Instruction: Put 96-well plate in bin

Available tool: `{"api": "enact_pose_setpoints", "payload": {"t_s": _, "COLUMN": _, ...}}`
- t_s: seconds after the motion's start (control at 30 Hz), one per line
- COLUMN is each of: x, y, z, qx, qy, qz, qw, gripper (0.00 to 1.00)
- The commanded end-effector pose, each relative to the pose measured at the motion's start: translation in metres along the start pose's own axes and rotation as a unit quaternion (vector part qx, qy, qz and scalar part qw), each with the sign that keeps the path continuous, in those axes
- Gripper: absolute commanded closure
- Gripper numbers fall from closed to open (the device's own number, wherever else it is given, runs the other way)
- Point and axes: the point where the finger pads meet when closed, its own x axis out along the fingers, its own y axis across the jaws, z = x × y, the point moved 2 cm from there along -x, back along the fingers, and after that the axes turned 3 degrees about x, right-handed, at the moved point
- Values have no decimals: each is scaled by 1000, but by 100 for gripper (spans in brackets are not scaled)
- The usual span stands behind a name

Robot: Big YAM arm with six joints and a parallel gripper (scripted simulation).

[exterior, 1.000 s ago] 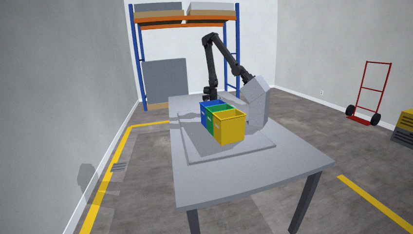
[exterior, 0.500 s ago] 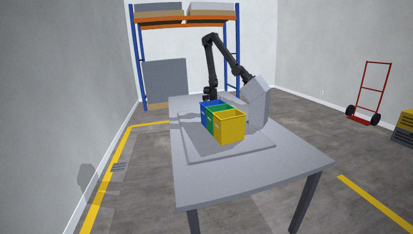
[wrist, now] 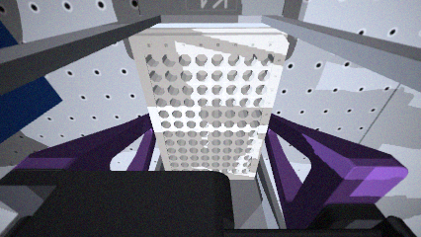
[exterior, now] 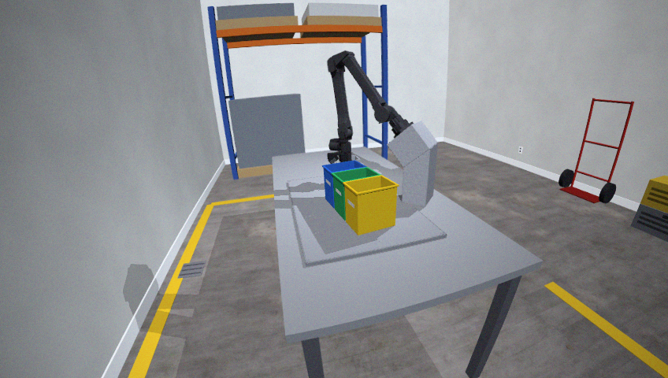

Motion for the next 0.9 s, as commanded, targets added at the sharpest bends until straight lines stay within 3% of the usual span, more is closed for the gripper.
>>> {"api": "enact_pose_setpoints", "payload": {"t_s": 0.0, "x": -12, "y": 0, "z": -1, "qx": -6, "qy": 0, "qz": 0, "qw": 1000, "gripper": 100}}
{"api": "enact_pose_setpoints", "payload": {"t_s": 0.87, "x": -48, "y": 1, "z": 2, "qx": -7, "qy": -2, "qz": 0, "qw": 1000, "gripper": 100}}
